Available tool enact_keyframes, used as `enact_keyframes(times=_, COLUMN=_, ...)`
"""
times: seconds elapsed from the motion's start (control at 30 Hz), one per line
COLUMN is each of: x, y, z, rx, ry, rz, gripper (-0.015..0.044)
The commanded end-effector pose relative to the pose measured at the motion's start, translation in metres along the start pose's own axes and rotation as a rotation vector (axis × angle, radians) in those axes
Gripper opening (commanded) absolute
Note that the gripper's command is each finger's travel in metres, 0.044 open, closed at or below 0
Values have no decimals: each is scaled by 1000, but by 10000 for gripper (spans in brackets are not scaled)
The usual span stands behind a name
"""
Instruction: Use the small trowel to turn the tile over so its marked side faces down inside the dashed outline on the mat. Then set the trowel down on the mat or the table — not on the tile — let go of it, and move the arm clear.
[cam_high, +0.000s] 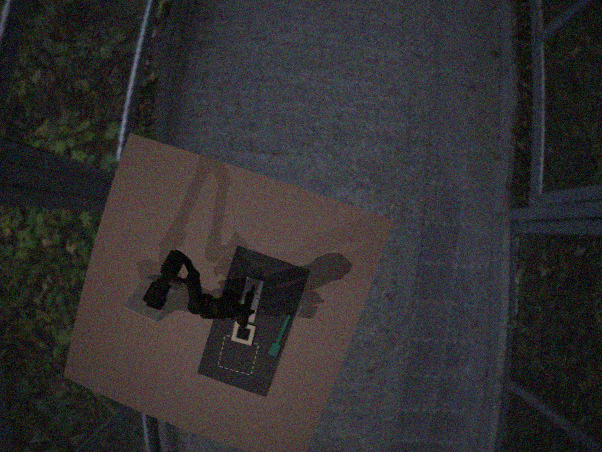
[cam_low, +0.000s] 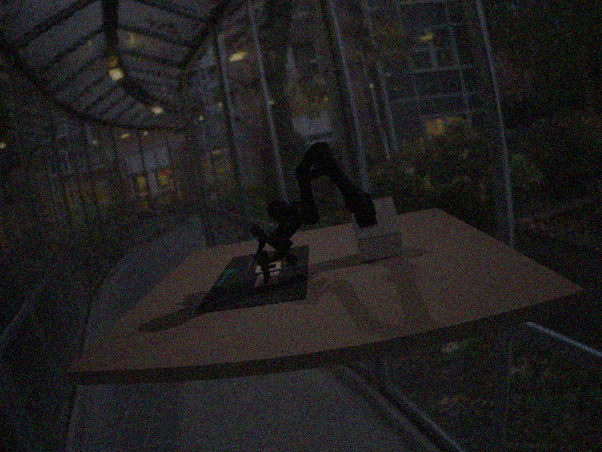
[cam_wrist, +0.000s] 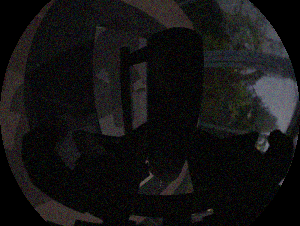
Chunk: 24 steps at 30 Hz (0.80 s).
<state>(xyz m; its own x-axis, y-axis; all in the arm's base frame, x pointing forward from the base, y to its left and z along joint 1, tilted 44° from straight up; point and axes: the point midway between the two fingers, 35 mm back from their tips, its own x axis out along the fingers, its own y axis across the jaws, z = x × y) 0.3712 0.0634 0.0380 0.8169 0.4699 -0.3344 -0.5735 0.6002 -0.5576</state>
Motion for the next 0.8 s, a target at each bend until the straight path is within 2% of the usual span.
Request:
enact_keyframes(times=0.0, x=0, y=-1, z=-8, rx=7, ry=6, rz=-3, gripper=0)
enact_keyframes(times=0.77, x=-3, y=-4, z=-46, rx=6, ry=7, rz=-4, gripper=0)
